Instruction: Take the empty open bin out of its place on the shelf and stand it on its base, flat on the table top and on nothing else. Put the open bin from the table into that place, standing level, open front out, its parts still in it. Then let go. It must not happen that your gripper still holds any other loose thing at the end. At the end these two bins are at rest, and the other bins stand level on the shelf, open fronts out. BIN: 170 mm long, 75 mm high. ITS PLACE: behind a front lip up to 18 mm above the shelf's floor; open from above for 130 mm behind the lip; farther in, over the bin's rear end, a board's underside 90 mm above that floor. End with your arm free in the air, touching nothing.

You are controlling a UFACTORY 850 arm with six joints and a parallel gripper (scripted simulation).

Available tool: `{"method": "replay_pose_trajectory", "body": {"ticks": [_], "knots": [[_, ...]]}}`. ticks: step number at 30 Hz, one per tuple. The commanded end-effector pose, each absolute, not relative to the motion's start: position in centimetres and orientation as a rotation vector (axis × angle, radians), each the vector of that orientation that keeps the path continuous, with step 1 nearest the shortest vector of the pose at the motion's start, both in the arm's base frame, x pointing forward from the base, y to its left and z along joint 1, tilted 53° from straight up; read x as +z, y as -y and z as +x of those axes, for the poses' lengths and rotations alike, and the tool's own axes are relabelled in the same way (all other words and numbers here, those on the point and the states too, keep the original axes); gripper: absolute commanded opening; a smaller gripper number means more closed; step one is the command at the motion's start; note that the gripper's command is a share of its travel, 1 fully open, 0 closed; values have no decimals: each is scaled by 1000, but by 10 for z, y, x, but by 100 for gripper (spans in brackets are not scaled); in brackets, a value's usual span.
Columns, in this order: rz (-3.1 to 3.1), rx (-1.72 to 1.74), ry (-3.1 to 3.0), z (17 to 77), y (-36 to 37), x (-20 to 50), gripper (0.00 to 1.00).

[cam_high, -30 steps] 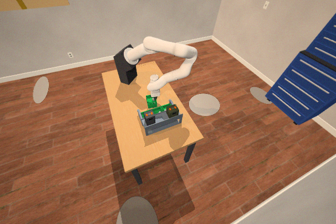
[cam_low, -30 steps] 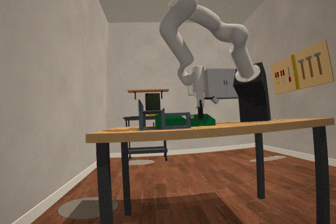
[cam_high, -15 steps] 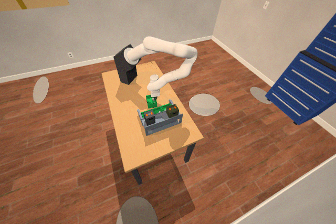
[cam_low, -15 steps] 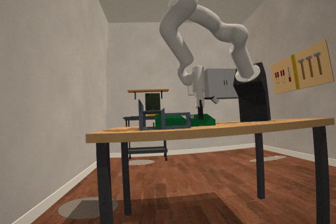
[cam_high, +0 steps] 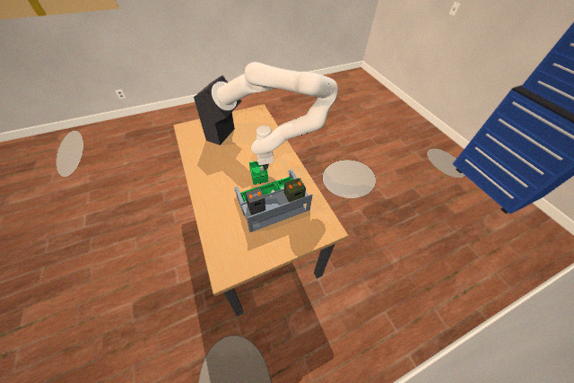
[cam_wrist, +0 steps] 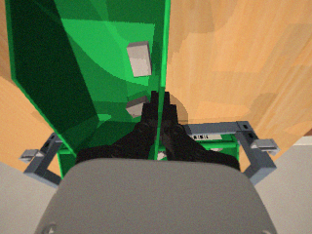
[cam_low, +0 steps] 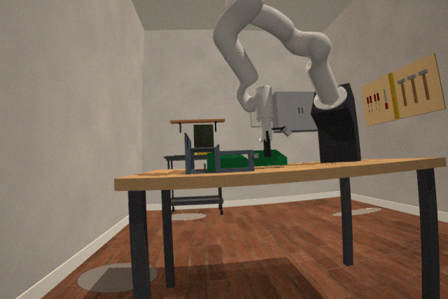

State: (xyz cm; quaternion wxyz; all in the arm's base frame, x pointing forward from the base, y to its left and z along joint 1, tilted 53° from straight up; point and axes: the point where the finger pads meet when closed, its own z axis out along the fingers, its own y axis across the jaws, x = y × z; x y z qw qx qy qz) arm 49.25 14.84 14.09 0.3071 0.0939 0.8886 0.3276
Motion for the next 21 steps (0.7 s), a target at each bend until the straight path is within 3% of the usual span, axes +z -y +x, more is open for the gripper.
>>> {"method": "replay_pose_trajectory", "body": {"ticks": [1, 21], "knots": [[249, 866, -2350, 491, -147, 142, 0], [249, 866, -2350, 460, -120, 173, 0]]}}
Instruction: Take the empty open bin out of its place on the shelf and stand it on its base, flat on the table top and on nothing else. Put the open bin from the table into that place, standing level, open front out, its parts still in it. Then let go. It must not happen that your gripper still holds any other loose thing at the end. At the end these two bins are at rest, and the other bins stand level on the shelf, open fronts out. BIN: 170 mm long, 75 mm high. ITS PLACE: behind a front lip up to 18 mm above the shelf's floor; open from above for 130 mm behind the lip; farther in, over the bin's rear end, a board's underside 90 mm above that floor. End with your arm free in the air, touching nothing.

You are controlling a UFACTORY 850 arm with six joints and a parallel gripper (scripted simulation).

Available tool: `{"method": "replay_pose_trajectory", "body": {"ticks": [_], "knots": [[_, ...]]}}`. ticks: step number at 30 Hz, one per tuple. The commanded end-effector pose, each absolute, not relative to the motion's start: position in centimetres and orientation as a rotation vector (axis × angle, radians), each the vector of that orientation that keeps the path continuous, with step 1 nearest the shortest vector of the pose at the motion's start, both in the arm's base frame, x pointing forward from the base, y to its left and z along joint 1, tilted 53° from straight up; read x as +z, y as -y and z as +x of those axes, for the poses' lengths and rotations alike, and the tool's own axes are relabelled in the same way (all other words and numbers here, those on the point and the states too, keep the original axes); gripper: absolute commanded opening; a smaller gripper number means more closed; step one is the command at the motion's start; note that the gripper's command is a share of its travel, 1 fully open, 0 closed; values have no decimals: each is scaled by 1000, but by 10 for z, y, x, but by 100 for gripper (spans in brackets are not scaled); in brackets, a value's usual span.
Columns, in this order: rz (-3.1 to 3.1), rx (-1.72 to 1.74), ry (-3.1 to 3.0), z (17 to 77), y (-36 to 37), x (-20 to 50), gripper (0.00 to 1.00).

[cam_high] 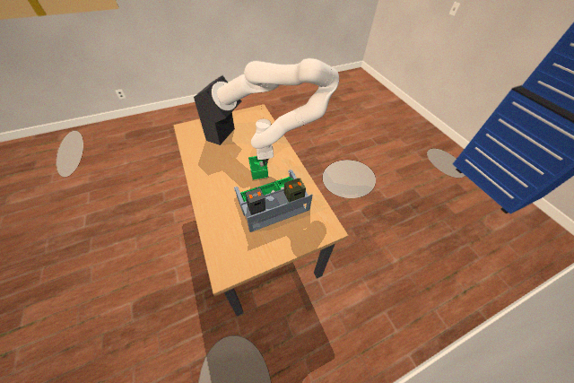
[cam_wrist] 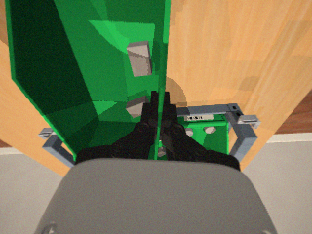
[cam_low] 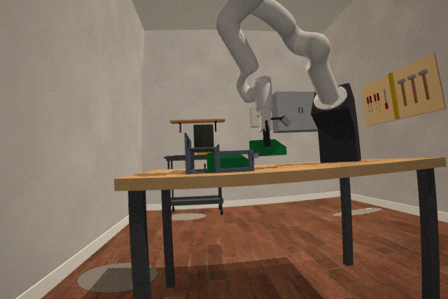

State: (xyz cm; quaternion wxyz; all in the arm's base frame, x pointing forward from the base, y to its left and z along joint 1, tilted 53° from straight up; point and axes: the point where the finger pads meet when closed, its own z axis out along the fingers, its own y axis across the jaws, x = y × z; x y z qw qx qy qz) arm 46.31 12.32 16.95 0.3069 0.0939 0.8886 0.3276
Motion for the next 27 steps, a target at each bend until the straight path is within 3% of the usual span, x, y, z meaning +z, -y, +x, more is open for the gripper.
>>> {"method": "replay_pose_trajectory", "body": {"ticks": [1, 27], "knots": [[249, 866, -2350, 458, -119, 175, 0], [249, 866, -2350, 447, -109, 186, 0]]}}
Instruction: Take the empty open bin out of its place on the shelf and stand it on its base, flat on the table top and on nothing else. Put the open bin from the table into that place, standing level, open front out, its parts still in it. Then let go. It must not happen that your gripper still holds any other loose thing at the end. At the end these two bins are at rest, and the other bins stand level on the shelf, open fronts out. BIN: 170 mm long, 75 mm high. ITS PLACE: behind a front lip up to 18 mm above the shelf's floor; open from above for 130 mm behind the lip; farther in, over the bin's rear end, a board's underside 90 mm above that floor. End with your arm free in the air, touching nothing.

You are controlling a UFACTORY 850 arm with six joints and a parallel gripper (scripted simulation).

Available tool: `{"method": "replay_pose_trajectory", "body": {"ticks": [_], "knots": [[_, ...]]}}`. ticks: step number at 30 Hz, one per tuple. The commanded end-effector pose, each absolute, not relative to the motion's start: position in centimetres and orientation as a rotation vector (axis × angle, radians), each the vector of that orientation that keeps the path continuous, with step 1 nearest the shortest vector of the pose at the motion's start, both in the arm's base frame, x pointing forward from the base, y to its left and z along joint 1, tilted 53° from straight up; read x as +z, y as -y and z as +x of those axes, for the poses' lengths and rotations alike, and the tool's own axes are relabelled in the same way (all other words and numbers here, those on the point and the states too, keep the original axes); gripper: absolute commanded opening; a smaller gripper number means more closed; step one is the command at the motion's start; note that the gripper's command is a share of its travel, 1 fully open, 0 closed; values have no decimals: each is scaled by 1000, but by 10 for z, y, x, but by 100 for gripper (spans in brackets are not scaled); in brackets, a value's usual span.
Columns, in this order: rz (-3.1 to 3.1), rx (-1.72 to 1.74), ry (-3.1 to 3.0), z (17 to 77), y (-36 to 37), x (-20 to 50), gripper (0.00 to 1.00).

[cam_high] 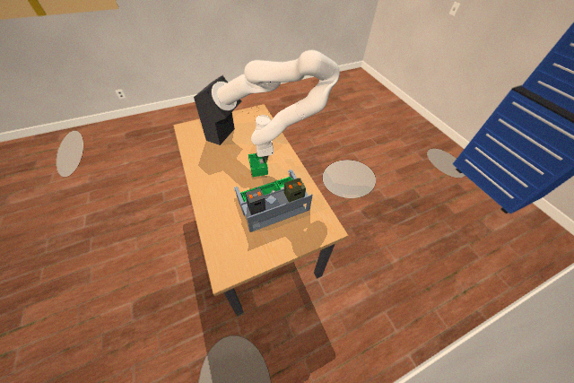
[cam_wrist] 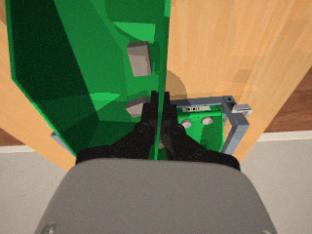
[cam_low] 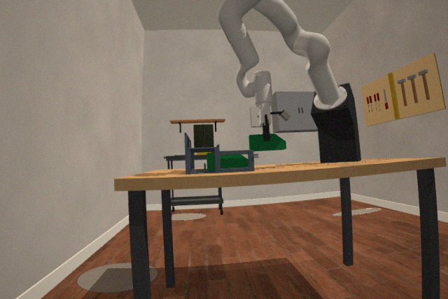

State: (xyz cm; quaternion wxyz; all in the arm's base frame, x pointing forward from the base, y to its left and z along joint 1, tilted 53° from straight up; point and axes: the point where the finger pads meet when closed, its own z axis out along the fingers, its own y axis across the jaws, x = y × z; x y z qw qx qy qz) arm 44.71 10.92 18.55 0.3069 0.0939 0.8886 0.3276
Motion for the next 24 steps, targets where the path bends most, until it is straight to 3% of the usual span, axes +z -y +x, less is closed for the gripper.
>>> {"method": "replay_pose_trajectory", "body": {"ticks": [1, 24], "knots": [[249, 866, -2350, 447, -109, 186, 0], [49, 784, -2332, 427, -133, 186, 0]]}}
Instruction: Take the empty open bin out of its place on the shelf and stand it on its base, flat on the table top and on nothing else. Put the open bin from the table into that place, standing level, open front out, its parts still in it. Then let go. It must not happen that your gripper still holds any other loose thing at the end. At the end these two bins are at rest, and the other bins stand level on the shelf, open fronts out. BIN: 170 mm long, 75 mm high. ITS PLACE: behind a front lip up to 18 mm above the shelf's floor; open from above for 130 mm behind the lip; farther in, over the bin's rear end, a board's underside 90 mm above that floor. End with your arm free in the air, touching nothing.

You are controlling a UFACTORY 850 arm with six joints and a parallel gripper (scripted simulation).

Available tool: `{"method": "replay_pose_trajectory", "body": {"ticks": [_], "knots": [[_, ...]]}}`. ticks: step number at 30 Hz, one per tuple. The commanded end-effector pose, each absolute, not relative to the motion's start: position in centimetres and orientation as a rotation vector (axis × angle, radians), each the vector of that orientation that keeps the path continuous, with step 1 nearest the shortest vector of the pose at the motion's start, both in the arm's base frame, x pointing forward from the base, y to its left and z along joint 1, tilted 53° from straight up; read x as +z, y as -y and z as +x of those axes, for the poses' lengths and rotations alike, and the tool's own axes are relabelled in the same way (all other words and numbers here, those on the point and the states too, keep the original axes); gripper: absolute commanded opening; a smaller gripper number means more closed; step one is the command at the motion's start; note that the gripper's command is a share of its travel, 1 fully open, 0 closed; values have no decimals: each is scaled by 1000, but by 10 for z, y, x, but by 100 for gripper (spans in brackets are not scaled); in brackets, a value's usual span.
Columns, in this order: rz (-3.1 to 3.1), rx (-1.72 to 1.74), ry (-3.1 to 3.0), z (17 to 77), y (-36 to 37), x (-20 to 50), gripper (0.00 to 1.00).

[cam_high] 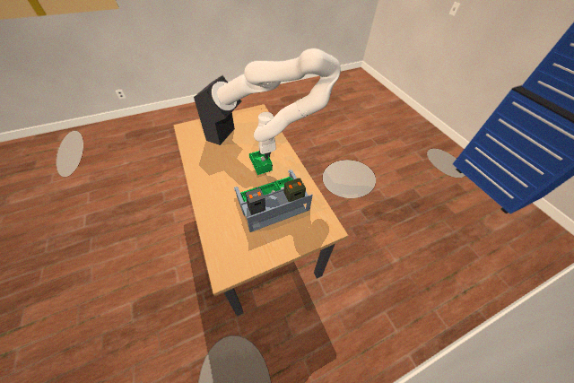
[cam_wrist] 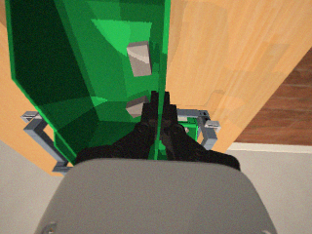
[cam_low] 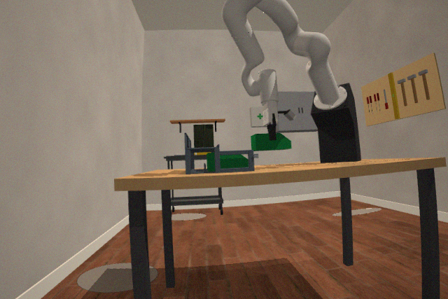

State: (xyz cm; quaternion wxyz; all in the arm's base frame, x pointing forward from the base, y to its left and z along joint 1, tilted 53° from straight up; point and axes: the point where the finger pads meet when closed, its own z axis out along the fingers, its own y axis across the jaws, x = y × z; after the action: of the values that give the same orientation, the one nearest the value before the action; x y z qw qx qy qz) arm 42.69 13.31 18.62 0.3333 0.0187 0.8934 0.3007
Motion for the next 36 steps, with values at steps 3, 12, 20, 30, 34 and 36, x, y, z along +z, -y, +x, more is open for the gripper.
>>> {"method": "replay_pose_trajectory", "body": {"ticks": [3, 12, 20, 30, 34, 36], "knots": [[49, 784, -2332, 427, -133, 186, 0], [49, 784, -2332, 427, -133, 186, 0], [49, 784, -2332, 431, -136, 183, 0], [49, 784, -2332, 443, -147, 170, 0], [49, 784, -2332, 448, -152, 165, 0], [49, 784, -2332, 452, -155, 161, 0]]}}
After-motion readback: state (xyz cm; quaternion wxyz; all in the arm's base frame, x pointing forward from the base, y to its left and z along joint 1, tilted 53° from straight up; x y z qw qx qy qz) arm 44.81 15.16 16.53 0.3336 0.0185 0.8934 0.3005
